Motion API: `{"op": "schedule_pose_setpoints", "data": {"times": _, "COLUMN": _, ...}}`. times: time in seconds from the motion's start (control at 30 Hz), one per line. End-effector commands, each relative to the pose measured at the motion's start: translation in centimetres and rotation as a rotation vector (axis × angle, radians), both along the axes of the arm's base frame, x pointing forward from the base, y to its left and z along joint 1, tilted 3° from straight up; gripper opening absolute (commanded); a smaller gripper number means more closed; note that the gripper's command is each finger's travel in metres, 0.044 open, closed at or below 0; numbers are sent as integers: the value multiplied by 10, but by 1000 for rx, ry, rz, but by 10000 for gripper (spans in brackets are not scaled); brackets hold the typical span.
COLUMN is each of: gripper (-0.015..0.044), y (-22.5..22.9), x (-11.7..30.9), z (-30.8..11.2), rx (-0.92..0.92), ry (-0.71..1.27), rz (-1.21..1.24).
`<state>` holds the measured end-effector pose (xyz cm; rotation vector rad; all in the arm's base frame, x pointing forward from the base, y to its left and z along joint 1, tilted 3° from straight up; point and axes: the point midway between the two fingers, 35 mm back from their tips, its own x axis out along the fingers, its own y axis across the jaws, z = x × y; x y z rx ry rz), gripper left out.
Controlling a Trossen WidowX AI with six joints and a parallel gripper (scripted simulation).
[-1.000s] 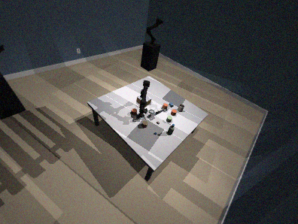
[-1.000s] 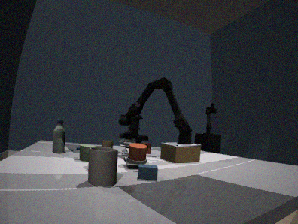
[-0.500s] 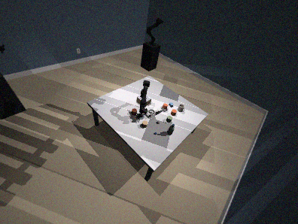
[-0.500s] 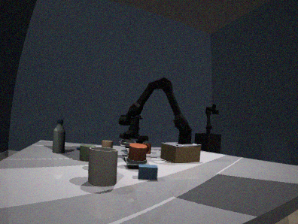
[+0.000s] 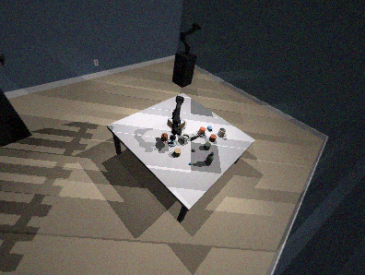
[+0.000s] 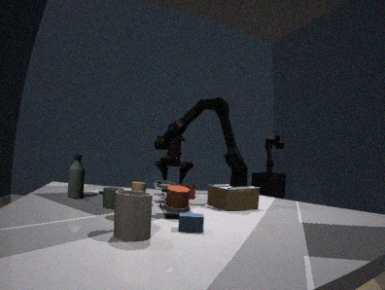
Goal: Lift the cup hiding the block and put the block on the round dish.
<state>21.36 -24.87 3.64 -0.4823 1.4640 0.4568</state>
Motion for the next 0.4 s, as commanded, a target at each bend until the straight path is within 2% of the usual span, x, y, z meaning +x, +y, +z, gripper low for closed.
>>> {"op": "schedule_pose_setpoints", "data": {"times": 0.0, "gripper": 440, "y": 0, "x": -1, "z": 32, "rx": -13, "ry": -11, "rz": 1}}
{"op": "schedule_pose_setpoints", "data": {"times": 0.37, "gripper": 440, "y": 0, "x": -2, "z": 40, "rx": -16, "ry": -13, "rz": 1}}
